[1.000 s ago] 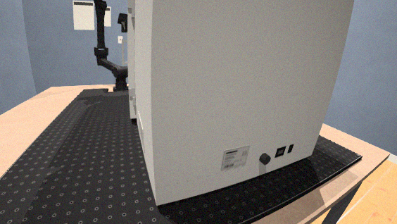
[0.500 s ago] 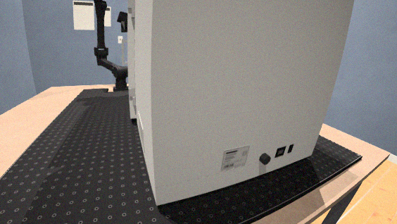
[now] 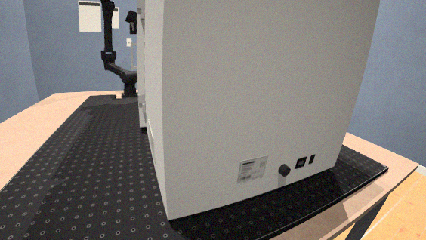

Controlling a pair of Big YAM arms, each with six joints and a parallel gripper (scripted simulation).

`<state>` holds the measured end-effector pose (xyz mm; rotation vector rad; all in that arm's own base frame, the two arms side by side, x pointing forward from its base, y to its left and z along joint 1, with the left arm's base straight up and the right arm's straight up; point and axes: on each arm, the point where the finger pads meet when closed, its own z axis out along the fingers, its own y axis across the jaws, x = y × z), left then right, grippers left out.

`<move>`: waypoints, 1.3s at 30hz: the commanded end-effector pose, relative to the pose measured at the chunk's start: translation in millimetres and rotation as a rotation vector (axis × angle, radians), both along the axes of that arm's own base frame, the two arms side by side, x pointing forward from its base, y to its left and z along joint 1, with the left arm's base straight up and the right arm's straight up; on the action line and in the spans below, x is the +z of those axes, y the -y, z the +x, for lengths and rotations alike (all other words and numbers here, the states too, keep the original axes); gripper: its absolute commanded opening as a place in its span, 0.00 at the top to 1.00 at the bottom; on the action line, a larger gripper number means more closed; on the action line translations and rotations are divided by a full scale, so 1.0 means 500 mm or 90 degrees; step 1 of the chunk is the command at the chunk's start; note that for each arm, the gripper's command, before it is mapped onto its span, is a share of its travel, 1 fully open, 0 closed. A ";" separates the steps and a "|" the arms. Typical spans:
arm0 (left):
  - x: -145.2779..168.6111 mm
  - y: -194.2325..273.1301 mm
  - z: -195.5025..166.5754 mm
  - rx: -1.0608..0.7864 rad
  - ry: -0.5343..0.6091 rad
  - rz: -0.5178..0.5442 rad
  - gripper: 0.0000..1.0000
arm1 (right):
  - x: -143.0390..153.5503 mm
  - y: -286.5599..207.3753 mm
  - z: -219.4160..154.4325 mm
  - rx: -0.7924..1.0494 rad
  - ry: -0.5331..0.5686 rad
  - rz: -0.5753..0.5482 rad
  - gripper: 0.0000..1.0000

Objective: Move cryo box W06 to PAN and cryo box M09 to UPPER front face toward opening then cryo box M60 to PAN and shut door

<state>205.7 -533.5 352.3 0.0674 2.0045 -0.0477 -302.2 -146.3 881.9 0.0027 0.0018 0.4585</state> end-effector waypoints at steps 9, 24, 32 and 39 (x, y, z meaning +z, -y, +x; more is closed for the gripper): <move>0.017 0.003 0.045 -0.004 0.001 -0.010 0.00 | 0.007 -0.014 0.025 -0.007 -0.017 -0.010 1.00; 0.036 -0.056 0.043 -0.071 0.005 -0.022 0.00 | 0.007 -0.014 0.025 -0.007 -0.017 -0.010 1.00; 0.035 -0.087 0.047 -0.096 0.006 -0.021 0.00 | 0.007 -0.014 0.025 -0.007 -0.017 -0.010 1.00; 0.034 -0.123 0.055 -0.113 0.007 -0.020 0.00 | 0.007 -0.014 0.025 -0.007 -0.017 -0.010 1.00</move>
